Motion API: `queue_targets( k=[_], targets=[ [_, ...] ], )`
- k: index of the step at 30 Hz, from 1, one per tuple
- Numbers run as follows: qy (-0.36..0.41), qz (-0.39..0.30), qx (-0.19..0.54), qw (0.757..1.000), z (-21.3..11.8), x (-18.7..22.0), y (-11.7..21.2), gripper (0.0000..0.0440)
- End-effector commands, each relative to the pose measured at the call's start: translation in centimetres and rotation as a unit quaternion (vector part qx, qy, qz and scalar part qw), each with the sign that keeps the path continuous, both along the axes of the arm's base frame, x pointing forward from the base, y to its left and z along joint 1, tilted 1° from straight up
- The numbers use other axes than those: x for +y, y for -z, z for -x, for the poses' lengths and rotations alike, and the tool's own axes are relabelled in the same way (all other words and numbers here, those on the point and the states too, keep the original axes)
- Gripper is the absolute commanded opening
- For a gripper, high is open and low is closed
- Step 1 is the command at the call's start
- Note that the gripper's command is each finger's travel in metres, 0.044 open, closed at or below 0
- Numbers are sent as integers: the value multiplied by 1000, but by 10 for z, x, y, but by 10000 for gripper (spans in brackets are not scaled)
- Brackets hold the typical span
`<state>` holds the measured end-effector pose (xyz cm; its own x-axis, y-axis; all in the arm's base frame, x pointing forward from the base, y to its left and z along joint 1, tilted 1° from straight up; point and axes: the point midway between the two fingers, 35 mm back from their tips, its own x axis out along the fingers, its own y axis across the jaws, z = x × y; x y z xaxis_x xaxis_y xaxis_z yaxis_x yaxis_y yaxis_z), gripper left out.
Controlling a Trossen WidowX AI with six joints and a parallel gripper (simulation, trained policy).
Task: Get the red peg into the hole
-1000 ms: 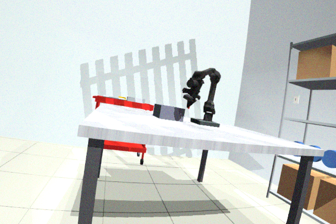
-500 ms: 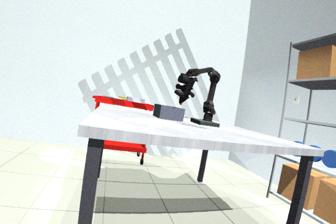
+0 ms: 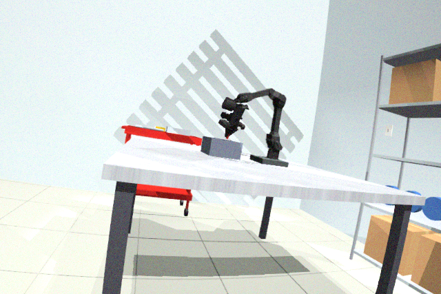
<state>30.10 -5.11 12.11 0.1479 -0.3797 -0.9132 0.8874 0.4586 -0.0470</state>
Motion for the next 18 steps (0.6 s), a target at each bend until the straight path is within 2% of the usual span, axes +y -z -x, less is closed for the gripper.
queue_targets(
  k=[1, 14, 16, 18],
  targets=[
    [-11, -9, 5, 1000, -8, -13, 10, 1],
    [-77, -41, 27, 996, -21, -30, 41, 1],
    [-87, -47, 34, 994, -21, -30, 47, 18],
    [-97, -54, 40, 993, -21, -30, 52, 58]
  ],
)
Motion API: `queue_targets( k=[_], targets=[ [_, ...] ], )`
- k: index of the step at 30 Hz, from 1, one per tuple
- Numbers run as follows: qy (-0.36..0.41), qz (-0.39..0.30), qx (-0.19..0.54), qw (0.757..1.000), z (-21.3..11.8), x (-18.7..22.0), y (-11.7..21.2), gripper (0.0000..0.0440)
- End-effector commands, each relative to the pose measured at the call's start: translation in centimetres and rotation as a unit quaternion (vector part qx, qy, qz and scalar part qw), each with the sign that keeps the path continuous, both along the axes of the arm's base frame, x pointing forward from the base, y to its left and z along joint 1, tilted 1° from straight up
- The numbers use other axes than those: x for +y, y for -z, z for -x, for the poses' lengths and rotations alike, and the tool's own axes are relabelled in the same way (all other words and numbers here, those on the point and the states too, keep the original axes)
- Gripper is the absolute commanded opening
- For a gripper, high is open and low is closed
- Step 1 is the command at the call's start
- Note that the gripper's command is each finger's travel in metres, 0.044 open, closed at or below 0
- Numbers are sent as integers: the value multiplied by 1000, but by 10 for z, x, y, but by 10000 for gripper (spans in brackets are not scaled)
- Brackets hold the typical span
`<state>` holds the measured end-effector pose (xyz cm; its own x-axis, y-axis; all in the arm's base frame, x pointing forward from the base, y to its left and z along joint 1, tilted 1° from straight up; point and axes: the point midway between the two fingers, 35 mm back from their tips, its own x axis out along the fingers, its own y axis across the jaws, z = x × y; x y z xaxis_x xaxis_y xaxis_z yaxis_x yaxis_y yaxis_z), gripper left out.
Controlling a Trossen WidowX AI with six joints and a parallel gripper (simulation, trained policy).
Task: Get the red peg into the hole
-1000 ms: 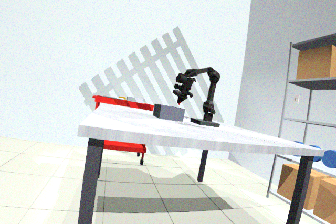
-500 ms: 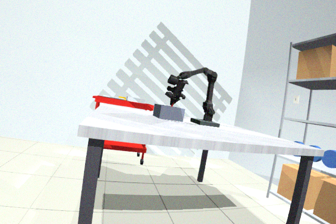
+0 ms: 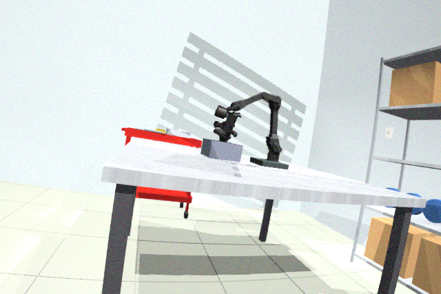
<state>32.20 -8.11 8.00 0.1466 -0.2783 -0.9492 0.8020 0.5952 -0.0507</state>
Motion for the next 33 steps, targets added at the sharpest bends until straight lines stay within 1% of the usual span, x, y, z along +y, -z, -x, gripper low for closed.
queue_targets(
  k=[1, 4, 5, 7, 8, 12, 18, 33],
  targets=[
    [-23, -14, 15, 1000, 0, 0, 13, 81],
    [-29, -21, 20, 999, -2, -2, 18, 156],
    [-26, -25, 20, 999, -3, -3, 18, 172],
    [-38, -26, 21, 999, -6, -5, 16, 175],
    [-42, -25, 23, 999, -7, -6, 16, 185],
    [-52, -32, 18, 998, -18, -9, 10, 281],
    [-65, -46, 7, 997, -37, -9, -2, 438],
    [-111, -89, -43, 989, -90, 9, -48, 440]
  ],
)
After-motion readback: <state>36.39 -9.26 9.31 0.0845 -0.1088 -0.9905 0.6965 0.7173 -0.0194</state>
